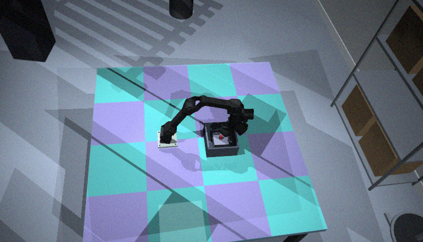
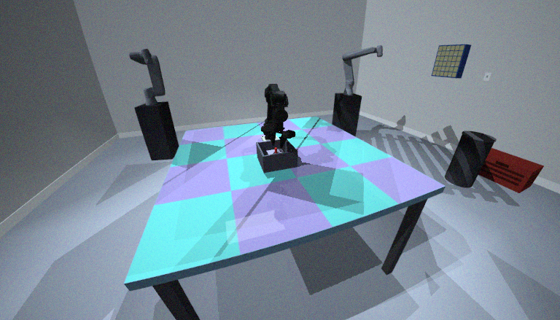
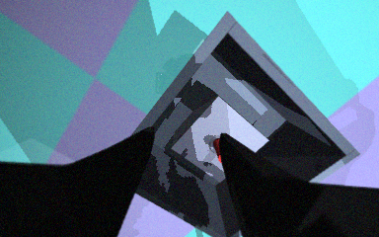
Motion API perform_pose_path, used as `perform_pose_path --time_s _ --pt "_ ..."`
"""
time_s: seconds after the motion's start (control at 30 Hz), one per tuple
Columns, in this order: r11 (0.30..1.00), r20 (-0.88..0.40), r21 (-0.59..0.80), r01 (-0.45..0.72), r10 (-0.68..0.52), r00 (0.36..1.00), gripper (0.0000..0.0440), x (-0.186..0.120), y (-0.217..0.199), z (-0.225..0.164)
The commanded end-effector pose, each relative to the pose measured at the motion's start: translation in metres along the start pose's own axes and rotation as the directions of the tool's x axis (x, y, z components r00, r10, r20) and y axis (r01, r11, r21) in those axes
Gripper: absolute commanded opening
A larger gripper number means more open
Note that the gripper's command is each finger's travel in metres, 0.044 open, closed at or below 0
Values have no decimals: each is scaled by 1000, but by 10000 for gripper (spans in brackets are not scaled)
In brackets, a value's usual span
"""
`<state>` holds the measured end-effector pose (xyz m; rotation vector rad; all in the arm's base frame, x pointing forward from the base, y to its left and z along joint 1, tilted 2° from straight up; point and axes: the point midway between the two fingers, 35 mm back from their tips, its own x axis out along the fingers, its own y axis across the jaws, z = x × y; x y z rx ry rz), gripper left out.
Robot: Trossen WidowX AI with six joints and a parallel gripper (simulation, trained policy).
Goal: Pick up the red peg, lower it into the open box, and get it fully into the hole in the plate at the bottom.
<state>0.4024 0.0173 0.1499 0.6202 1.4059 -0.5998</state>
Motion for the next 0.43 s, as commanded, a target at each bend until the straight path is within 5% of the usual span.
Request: perform_pose_path --time_s 0.0,0.4 --pt "1000 -24 18 8 -8 1000 254 -5 6 1" --pt "998 -57 54 23 -20 998 273 -13 25 3"
